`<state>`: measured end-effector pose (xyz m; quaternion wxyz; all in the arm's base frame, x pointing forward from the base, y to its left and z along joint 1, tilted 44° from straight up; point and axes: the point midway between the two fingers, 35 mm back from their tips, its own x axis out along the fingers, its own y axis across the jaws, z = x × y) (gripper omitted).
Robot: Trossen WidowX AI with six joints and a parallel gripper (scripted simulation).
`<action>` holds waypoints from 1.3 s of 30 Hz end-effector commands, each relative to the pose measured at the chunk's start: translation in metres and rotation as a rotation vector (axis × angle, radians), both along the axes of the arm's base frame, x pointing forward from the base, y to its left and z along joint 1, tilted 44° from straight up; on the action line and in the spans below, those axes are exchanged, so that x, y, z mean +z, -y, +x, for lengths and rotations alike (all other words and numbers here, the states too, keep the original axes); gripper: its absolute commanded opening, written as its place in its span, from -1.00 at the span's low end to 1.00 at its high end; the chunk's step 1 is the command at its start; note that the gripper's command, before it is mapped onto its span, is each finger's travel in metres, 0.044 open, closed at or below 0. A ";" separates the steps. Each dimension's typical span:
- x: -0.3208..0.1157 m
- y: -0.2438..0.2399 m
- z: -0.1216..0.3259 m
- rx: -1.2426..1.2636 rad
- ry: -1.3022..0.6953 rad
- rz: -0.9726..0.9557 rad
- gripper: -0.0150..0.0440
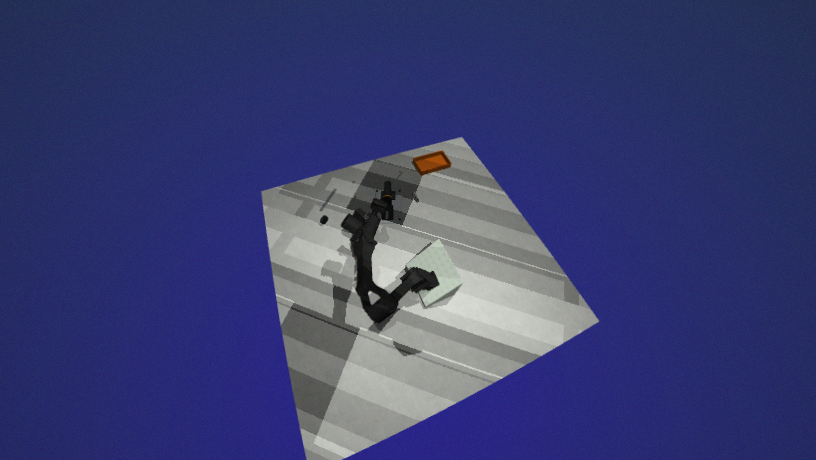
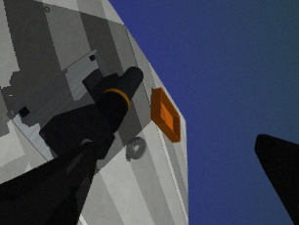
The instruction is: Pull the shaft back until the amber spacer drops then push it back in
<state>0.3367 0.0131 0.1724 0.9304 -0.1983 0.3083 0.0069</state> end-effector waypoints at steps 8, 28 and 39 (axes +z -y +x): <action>-0.069 -0.021 0.005 0.932 -0.099 -0.720 1.00; -0.094 -0.035 0.000 1.543 0.121 -1.308 1.00; -0.094 -0.035 0.001 1.543 0.121 -1.308 1.00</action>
